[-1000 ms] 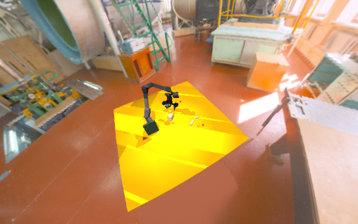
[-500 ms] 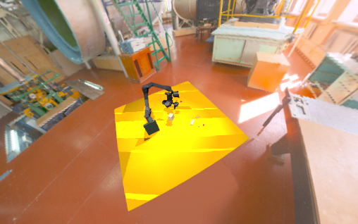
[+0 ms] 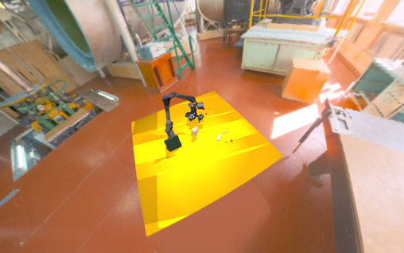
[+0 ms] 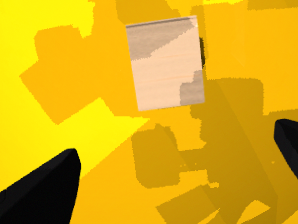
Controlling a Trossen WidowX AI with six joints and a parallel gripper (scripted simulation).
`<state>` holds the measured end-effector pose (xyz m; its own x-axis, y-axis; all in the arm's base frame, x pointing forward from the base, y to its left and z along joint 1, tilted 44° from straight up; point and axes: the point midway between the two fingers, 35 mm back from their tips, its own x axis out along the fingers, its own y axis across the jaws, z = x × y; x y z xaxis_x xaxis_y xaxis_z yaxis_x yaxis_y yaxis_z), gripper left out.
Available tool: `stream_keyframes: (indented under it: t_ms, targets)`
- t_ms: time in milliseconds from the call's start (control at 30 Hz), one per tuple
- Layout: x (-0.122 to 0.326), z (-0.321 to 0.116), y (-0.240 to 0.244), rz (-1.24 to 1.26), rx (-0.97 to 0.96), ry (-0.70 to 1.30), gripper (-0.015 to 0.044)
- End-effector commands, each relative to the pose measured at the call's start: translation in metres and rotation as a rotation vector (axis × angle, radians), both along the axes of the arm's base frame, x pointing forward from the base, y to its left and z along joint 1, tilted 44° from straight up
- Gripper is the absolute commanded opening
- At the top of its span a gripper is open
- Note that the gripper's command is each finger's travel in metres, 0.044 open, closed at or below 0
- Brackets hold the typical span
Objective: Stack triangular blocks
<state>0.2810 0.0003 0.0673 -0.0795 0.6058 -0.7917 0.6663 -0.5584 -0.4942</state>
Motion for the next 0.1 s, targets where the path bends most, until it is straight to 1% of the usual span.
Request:
stream_keyframes:
  t_ms: [0,67]
  targets:
    - [0.0005,-0.0003,-0.0002,-0.004,-0.001,0.001,0.044]
    - [0.0005,-0.0003,-0.0002,-0.004,-0.001,0.001,0.044]
